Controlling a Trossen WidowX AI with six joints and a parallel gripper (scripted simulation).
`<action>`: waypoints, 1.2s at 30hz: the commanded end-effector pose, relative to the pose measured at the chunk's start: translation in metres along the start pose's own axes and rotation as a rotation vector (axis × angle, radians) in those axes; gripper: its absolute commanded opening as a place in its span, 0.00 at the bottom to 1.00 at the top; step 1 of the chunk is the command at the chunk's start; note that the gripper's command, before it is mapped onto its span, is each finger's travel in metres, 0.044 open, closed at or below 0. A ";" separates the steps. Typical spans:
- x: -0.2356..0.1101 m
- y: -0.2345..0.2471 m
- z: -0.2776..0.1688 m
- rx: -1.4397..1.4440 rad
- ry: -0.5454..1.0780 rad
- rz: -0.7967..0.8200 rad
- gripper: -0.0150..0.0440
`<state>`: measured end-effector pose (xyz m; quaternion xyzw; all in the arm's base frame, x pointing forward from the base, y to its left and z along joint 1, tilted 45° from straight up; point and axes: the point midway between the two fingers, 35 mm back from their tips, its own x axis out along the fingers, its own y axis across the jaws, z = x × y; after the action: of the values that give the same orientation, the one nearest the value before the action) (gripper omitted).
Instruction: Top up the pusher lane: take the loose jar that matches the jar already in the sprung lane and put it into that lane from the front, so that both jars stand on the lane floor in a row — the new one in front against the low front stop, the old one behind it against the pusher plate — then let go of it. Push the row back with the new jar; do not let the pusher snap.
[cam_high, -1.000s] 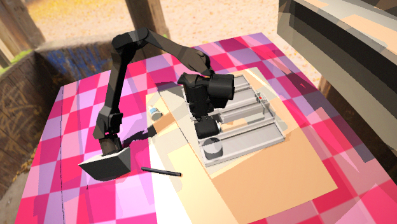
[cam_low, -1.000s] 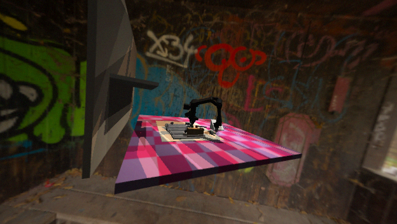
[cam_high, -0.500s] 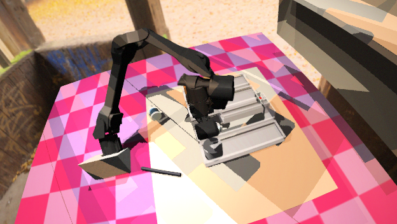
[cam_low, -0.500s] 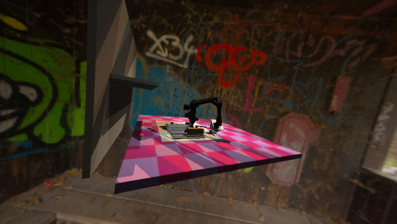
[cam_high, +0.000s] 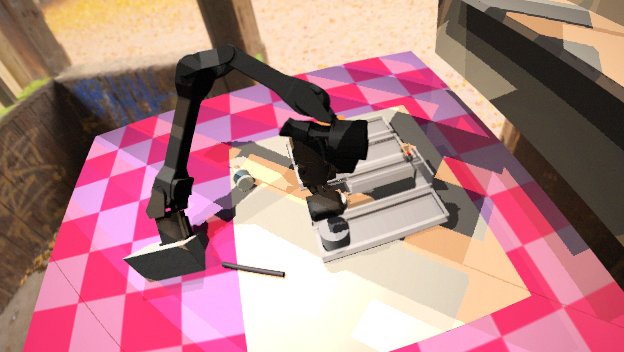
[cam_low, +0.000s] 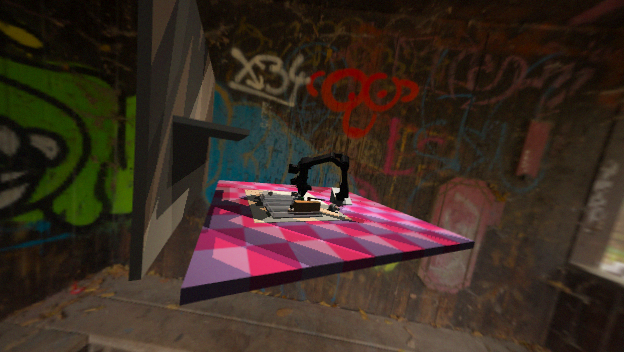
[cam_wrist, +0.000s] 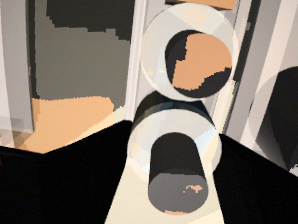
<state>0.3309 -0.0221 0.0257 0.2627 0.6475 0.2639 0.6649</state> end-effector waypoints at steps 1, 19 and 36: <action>0.001 0.002 0.004 -0.010 -0.015 0.008 0.25; 0.006 0.002 0.003 -0.010 -0.015 0.008 0.25; 0.011 0.001 0.002 -0.010 -0.015 0.008 0.25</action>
<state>0.3305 -0.0152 0.0189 0.2622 0.6450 0.2658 0.6667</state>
